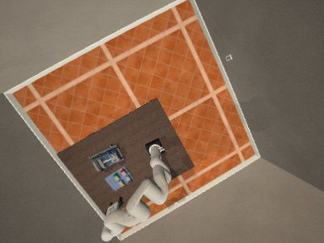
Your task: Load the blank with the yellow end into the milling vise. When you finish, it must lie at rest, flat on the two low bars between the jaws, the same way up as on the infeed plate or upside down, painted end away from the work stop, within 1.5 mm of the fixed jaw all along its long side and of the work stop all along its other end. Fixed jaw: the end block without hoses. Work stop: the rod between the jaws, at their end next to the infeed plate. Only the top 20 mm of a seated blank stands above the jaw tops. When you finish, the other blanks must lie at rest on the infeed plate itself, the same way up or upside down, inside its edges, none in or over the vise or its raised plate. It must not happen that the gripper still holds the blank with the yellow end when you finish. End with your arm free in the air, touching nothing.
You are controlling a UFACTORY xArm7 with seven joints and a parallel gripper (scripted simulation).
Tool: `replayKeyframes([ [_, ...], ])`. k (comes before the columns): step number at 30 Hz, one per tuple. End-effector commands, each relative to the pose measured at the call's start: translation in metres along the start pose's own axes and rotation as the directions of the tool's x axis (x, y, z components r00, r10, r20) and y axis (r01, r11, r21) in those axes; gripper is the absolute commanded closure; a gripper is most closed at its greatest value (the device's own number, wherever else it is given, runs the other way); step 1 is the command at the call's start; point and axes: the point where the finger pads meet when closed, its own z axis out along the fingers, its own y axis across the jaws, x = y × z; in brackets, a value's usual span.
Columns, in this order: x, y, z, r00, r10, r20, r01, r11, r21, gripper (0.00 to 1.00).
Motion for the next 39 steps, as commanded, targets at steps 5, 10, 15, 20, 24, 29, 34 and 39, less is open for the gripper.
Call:
replayKeyframes([
  [5,-0.001,0.002,0.004,1.000,0.000,-0.001,0.000,1.000,-0.004,0.00],
  [10,-0.002,0.002,0.006,1.000,0.000,-0.001,0.000,1.000,-0.004,0.00],
  [15,-0.002,0.002,0.006,1.000,0.000,-0.001,0.000,1.000,-0.004,0.00],
  [20,-0.002,0.002,0.009,1.000,0.000,-0.001,0.000,1.000,-0.004,0.00],
  [24,-0.003,0.002,0.011,1.000,0.000,-0.001,0.000,1.000,-0.004,0.00],
  [29,-0.003,0.002,0.011,1.000,0.000,-0.001,0.000,1.000,-0.004,0.00],
  [34,-0.003,0.002,0.012,1.000,0.000,-0.001,0.000,1.000,-0.004,0.00],
  [39,-0.003,0.003,0.013,1.000,0.000,-0.001,0.000,1.000,-0.004,0.00],
])
